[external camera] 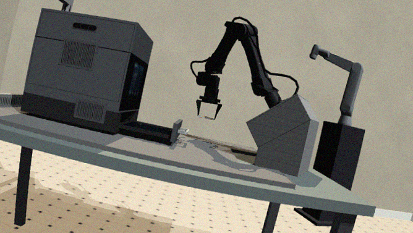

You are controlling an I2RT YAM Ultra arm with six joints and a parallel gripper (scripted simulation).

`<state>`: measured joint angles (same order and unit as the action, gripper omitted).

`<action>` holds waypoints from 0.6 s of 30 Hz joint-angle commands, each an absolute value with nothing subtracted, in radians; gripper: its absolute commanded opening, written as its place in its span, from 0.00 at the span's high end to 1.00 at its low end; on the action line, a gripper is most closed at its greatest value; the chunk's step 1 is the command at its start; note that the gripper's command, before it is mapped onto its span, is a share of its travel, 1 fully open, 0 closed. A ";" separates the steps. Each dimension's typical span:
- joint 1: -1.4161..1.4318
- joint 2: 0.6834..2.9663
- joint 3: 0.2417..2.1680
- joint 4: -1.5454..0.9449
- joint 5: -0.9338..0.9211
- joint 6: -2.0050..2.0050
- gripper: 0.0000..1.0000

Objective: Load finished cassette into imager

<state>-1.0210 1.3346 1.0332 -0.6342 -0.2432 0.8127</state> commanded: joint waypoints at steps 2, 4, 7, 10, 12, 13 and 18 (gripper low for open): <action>-1.043 1.298 1.070 -0.645 -0.243 0.804 1.00; -1.043 1.298 1.070 -0.645 -0.243 0.804 1.00; -1.043 1.298 1.070 -0.645 -0.243 0.804 1.00; -0.990 1.283 1.013 -0.617 -0.214 0.773 1.00; -0.974 1.275 1.004 -0.614 -0.205 0.787 1.00; -0.974 1.275 1.004 -0.614 -0.205 0.787 1.00; -0.880 1.236 0.966 -0.600 -0.151 0.875 1.00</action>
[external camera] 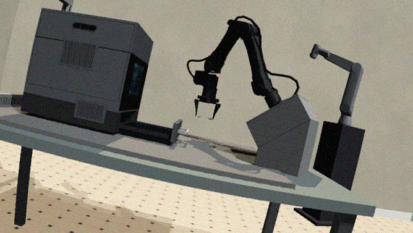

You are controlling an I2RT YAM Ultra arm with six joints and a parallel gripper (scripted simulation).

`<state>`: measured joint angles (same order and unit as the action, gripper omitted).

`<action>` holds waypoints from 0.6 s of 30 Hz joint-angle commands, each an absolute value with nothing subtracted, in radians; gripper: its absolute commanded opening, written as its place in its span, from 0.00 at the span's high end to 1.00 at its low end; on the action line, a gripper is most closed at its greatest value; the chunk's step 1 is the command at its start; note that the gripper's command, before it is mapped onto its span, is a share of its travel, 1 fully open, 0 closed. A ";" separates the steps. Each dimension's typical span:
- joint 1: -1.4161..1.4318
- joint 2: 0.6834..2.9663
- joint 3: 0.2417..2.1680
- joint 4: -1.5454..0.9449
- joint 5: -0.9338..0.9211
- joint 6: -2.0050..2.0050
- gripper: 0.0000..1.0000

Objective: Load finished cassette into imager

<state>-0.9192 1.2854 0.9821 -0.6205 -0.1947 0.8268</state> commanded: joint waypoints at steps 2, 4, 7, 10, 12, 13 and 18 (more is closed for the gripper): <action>-0.840 1.223 0.953 -0.595 -0.127 0.906 1.00; -0.799 1.211 0.942 -0.591 -0.102 0.938 1.00; -0.735 1.198 0.927 -0.586 -0.063 0.987 1.00; -0.670 1.188 0.923 -0.581 -0.023 1.037 1.00; -0.670 1.188 0.923 -0.581 -0.023 1.037 1.00; -0.644 1.185 0.933 -0.580 -0.003 1.058 1.00; -0.536 1.182 0.921 -0.575 0.062 1.140 1.00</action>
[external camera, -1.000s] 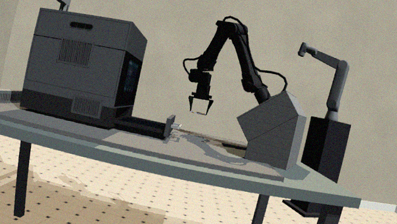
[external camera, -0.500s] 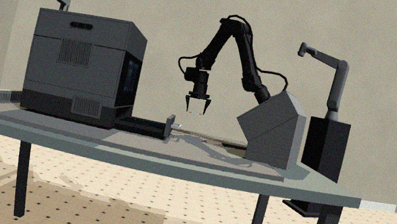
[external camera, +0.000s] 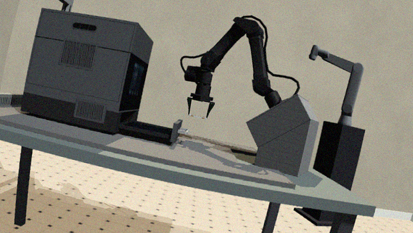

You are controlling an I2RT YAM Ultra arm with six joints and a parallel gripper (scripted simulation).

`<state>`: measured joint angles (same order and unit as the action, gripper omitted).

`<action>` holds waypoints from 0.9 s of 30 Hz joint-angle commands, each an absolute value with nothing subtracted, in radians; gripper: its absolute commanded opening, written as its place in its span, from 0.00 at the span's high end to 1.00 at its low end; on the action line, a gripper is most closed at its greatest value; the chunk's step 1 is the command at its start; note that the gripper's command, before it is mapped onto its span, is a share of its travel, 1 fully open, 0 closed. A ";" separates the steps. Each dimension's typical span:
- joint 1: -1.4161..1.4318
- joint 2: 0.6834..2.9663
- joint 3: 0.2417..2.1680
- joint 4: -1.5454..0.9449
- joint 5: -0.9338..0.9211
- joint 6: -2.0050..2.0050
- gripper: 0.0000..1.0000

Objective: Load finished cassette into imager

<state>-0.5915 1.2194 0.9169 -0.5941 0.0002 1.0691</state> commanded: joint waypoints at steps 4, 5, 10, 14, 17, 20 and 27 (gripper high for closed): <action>-0.445 1.216 0.917 -0.579 0.123 1.207 1.00; -0.422 1.227 0.922 -0.578 0.137 1.224 1.00; -0.335 1.243 0.946 -0.583 0.191 1.293 1.00; -0.270 1.262 0.955 -0.591 0.233 1.346 1.00; -0.210 1.282 0.965 -0.596 0.269 1.394 1.00; -0.151 1.307 0.979 -0.598 0.303 1.443 1.00; -0.042 1.367 1.018 -0.606 0.367 1.535 1.00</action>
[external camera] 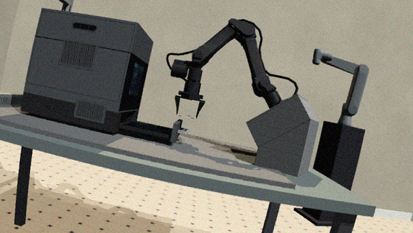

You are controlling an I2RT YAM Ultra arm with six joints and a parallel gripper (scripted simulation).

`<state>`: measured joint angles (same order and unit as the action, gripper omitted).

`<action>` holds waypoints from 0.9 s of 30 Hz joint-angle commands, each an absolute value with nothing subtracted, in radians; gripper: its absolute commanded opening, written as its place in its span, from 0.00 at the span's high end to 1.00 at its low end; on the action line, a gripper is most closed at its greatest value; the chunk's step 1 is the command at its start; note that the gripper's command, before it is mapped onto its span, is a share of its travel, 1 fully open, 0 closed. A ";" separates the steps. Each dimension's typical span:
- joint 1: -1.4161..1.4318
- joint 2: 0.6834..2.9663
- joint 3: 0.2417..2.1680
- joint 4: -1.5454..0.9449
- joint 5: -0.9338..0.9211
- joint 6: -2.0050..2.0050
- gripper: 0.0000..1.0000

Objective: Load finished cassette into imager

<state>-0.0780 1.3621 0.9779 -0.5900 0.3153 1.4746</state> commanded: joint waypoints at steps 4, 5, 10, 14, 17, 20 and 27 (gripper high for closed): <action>0.008 1.404 1.045 -0.615 0.398 1.581 1.00; 0.024 1.415 1.053 -0.617 0.406 1.595 1.00; 0.100 1.477 1.101 -0.630 0.447 1.663 1.00; 0.104 1.453 1.113 -0.638 0.452 1.673 1.00; 0.105 1.454 1.114 -0.639 0.453 1.674 1.00; 0.105 1.454 1.115 -0.641 0.453 1.674 1.00; 0.106 1.454 1.115 -0.642 0.454 1.675 1.00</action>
<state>0.0860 1.4868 1.0737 -0.6243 0.4374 1.6634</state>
